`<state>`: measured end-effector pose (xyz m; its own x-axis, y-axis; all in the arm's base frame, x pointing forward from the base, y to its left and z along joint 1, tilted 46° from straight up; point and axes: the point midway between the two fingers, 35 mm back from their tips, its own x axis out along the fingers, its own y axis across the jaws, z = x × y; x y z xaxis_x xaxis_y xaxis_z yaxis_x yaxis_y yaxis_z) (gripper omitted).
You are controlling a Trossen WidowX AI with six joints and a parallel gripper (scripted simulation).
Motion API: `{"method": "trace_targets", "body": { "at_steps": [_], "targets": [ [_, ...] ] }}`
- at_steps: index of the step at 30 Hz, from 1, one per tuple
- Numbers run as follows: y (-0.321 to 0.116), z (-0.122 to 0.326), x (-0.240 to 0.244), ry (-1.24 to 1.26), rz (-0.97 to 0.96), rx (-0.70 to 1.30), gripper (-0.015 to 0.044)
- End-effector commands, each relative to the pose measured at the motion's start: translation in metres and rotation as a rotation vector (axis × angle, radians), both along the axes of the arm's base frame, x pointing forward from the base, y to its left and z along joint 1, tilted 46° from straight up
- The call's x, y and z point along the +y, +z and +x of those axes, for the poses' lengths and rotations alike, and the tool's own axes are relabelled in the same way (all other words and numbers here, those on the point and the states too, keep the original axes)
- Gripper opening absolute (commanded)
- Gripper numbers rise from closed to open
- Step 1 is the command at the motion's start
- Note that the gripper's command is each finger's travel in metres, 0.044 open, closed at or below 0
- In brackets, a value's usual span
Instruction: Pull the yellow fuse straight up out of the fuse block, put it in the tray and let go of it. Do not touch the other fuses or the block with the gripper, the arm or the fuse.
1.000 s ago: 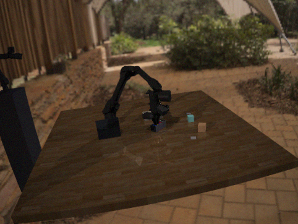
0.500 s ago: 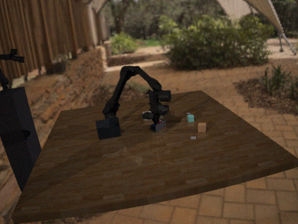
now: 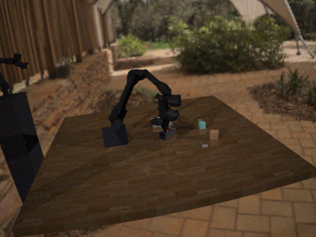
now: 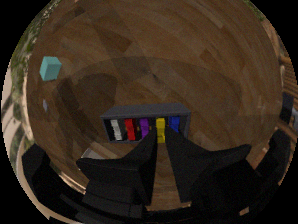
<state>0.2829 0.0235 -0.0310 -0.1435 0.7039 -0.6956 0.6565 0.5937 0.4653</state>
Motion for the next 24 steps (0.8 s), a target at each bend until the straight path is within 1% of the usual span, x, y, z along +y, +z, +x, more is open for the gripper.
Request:
{"method": "trace_targets", "body": {
  "at_steps": [1,24],
  "targets": [
    [0.0018,0.0015,-0.0019,0.005,-0.002,-0.006,0.0],
    [0.0095,0.003,-0.0098,0.004,-0.002,-0.004,0.0]
  ]
}}
